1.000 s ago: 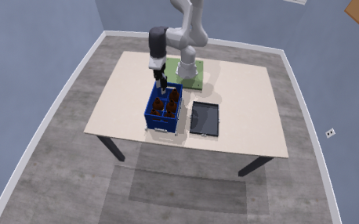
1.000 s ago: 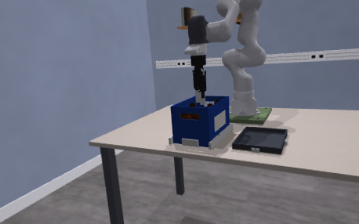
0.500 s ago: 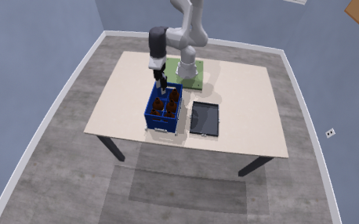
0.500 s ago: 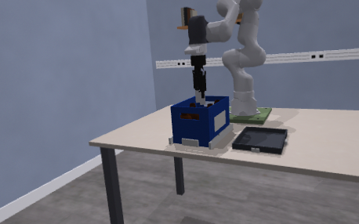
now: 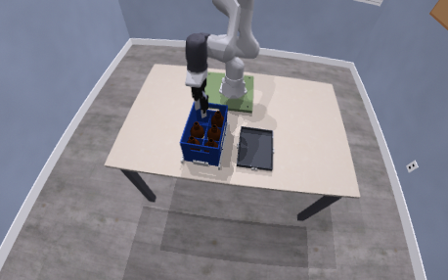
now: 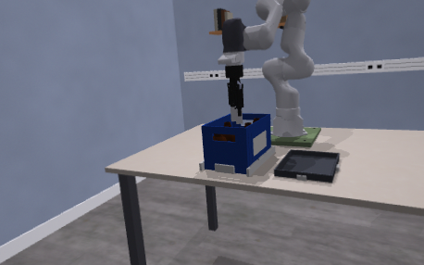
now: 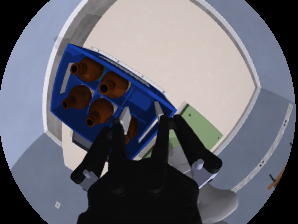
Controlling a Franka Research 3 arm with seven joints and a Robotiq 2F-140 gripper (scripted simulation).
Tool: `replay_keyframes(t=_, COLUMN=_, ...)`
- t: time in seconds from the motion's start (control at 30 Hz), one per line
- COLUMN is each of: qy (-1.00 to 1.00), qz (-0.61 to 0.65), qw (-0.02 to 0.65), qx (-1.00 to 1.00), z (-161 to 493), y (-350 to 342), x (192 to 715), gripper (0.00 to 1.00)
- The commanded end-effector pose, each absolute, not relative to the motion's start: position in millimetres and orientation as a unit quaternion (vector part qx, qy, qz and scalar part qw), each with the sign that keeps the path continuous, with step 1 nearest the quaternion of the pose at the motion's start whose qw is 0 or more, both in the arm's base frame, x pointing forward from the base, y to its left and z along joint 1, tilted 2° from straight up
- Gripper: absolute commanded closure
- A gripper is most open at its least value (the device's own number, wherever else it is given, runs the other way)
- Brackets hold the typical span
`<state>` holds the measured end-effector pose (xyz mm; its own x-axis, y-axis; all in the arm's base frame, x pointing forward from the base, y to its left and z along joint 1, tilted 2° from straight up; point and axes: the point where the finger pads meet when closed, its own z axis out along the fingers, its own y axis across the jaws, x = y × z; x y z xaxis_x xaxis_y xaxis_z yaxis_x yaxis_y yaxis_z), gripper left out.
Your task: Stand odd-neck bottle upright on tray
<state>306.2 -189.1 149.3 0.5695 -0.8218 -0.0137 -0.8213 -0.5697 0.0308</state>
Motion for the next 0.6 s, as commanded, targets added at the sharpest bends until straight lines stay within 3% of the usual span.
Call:
replay_keyframes(t=0.0, qy=-0.461, qz=-0.013, qw=0.011, qx=0.887, z=148.3, y=-189.9, x=306.2, gripper=0.56)
replay_keyframes(t=0.17, qy=-0.461, qz=-0.013, qw=0.011, qx=0.887, z=148.3, y=-189.9, x=306.2, gripper=0.56)
replay_keyframes(t=0.2, qy=-0.461, qz=-0.013, qw=0.011, qx=0.887, z=148.3, y=-189.9, x=306.2, gripper=0.90)
replay_keyframes(t=0.57, qy=-0.461, qz=-0.013, qw=0.011, qx=0.887, z=148.3, y=-189.9, x=306.2, gripper=0.90)
